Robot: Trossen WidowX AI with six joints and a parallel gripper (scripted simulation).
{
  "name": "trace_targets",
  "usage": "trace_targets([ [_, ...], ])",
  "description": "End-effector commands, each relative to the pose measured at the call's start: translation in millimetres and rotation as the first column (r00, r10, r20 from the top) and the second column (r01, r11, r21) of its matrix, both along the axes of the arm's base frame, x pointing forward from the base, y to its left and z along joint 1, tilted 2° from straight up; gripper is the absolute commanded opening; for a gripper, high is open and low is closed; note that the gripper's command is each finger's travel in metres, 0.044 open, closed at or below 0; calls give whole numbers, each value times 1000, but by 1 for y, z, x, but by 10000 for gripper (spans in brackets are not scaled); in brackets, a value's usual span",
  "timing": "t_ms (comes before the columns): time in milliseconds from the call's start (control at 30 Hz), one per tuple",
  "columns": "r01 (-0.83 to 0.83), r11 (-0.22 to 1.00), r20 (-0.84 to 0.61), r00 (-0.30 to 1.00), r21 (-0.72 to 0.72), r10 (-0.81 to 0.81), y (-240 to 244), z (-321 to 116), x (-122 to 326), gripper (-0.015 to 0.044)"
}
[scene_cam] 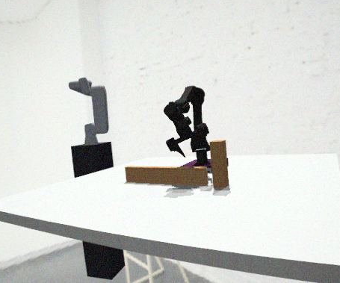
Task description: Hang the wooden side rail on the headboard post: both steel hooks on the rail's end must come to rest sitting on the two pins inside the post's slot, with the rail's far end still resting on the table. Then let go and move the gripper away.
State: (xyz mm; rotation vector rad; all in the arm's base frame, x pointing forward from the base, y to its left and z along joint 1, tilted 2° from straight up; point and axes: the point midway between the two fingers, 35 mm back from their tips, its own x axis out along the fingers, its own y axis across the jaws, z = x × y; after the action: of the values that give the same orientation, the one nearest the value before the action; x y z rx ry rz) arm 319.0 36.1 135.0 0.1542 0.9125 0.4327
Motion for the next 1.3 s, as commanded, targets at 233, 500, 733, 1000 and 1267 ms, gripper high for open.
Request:
trace_targets([
  [233,825,558,-591,407,-90,-697,-18,-1,7,440],
  [500,951,109,-603,-92,-289,-793,-27,7,6,440],
  [733,902,-218,-537,-401,-373,-742,-33,13,3,440],
  [1000,886,-268,-527,-445,-379,-724,-34,14,3,440],
  [1267,886,-268,-527,-445,-379,-724,-34,14,3,440],
])
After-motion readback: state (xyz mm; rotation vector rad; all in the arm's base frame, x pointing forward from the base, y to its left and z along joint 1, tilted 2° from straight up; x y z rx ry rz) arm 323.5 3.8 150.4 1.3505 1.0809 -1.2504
